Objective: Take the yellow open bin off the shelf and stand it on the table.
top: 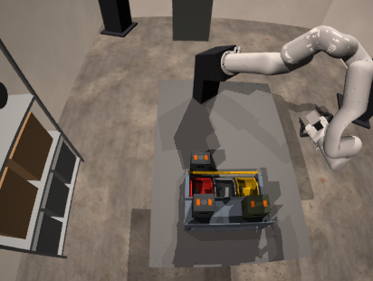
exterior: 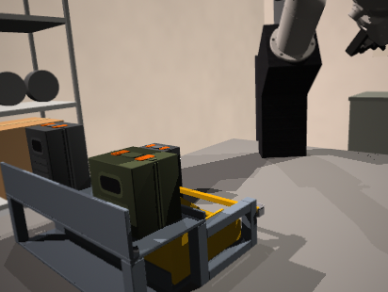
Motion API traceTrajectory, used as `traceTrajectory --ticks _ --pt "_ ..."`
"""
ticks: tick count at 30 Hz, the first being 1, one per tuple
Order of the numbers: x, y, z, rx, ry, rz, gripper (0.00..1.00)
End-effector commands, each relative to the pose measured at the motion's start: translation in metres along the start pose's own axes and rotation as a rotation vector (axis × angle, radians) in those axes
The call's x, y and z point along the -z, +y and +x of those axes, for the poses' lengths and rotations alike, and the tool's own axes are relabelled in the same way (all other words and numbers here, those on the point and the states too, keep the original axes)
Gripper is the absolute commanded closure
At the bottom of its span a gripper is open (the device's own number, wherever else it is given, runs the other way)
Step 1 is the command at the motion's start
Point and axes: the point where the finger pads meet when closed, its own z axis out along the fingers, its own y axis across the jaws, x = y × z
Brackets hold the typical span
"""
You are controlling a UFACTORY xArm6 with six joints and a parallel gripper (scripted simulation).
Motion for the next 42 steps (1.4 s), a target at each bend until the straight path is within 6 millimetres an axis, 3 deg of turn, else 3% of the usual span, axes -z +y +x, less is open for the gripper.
traceTrajectory --ticks 1,9,14,26,31,42 --pt "0.001 0.001 0.0 0.001 -0.001 0.002 0.0" --pt "0.001 0.001 0.0 0.001 -0.001 0.002 0.0" --pt "-0.003 -0.037 0.032 -0.115 -0.218 0.085 0.0" --pt "-0.003 -0.037 0.032 -0.115 -0.218 0.085 0.0" --pt "-0.006 -0.075 0.064 -0.23 -0.432 0.168 0.0" --pt "-0.006 -0.075 0.064 -0.23 -0.432 0.168 0.0"
